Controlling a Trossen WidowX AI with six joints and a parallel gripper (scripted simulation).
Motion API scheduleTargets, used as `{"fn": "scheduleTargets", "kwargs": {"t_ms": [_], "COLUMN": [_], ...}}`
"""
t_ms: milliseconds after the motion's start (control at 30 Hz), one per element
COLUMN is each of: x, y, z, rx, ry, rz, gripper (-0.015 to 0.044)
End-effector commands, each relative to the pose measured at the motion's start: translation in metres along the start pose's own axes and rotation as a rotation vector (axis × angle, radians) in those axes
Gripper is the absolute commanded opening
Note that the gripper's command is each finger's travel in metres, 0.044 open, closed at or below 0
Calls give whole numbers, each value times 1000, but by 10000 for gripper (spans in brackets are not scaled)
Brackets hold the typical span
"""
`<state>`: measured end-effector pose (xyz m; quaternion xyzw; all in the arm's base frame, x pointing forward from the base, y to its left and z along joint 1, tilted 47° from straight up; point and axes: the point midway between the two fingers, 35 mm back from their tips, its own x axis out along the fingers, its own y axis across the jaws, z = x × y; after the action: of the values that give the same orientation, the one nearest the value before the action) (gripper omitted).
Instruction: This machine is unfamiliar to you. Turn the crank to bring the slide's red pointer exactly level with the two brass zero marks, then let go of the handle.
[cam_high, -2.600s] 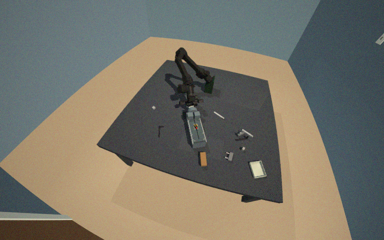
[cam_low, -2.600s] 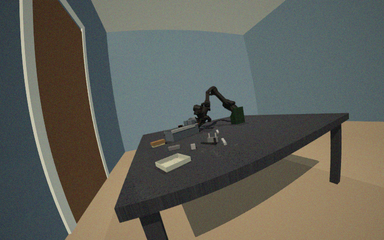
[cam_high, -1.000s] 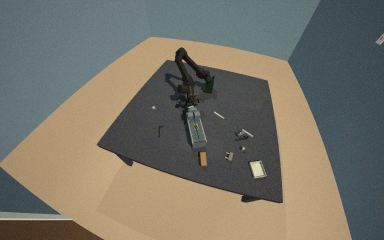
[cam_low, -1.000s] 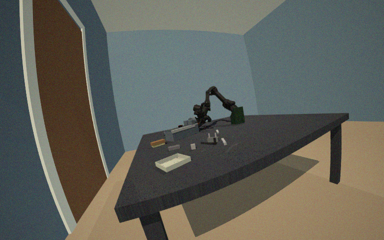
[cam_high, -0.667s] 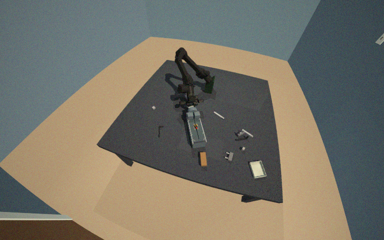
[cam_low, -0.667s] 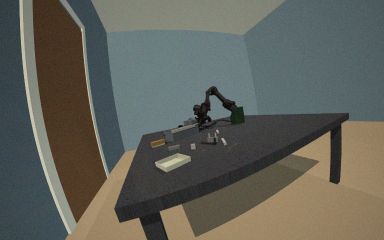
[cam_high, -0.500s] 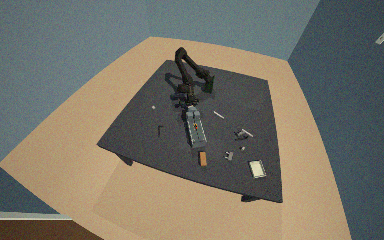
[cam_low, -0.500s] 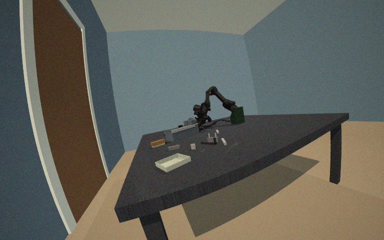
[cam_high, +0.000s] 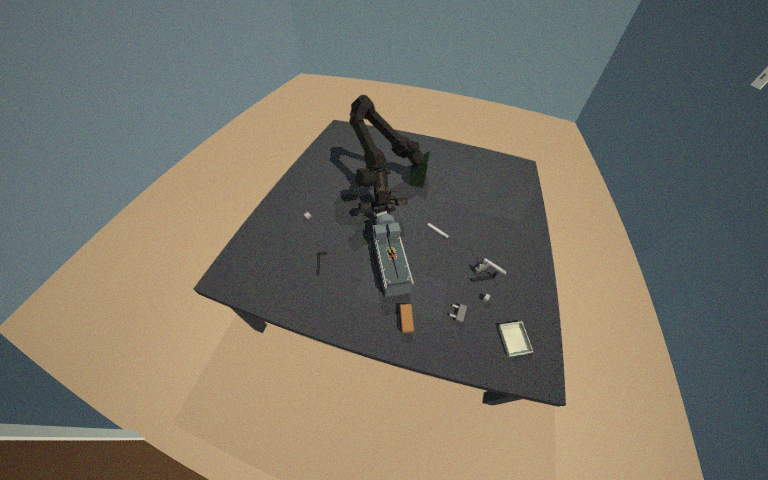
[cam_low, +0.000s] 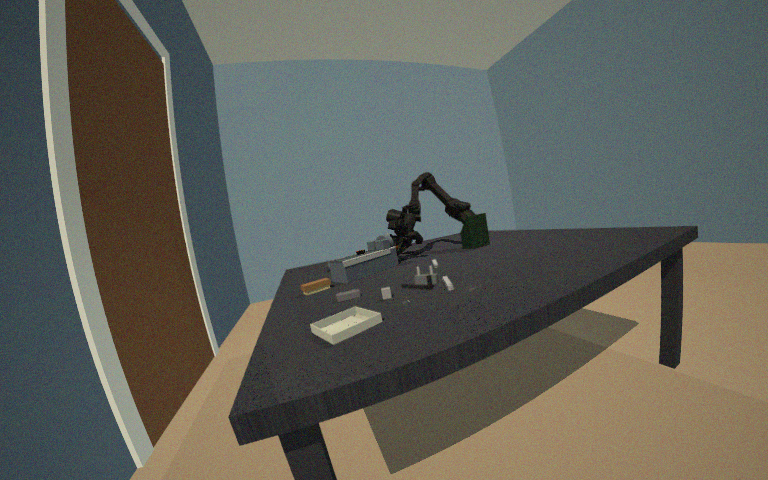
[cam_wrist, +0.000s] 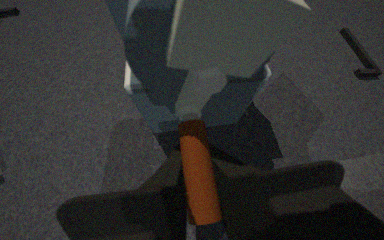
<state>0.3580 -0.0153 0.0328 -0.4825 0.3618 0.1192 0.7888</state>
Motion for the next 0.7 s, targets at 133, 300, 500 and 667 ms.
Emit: {"fn": "scheduleTargets", "kwargs": {"t_ms": [133, 300, 500, 667], "x": [0, 0, 0, 0], "y": [1, 0, 0, 0], "z": [0, 0, 0, 0], "rx": [2, 0, 0, 0], "ry": [-2, 0, 0, 0], "rz": [5, 0, 0, 0], "gripper": [0, 0, 0, 105]}}
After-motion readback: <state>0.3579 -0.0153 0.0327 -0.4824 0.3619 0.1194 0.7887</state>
